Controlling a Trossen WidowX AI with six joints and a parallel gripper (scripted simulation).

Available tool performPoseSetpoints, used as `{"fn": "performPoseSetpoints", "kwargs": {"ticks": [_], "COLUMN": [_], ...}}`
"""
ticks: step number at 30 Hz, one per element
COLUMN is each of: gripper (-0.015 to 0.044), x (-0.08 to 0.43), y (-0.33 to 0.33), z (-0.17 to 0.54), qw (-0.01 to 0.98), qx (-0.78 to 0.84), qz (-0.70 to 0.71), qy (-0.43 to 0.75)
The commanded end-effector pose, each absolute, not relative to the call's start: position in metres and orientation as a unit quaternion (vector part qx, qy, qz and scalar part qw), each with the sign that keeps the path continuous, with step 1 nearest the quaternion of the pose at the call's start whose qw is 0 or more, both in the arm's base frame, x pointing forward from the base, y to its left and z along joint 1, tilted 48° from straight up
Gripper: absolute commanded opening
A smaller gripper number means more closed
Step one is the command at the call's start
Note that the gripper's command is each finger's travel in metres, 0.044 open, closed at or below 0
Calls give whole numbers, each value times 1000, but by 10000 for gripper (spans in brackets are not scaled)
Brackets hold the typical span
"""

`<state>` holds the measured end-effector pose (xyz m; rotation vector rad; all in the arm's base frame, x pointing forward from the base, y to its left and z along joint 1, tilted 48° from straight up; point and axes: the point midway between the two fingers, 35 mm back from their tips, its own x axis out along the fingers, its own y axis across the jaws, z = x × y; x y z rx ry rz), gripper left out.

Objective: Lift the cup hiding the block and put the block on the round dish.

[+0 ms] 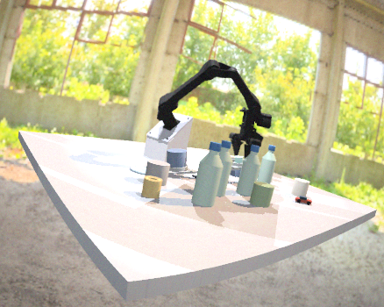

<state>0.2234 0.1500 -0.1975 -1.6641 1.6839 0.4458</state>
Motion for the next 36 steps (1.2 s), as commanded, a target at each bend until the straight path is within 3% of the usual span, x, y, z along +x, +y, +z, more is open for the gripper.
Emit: {"fn": "performPoseSetpoints", "kwargs": {"ticks": [1, 3, 23, 36], "gripper": [309, 260, 260, 260], "x": [232, 241, 318, 320], "y": [152, 152, 111, 99], "z": [-186, -176, -68, -78], "qw": [380, 402, 544, 545], "qx": [-632, -619, -498, -497], "qz": [155, 136, -47, -50], "qy": [657, 661, 674, 673]}}
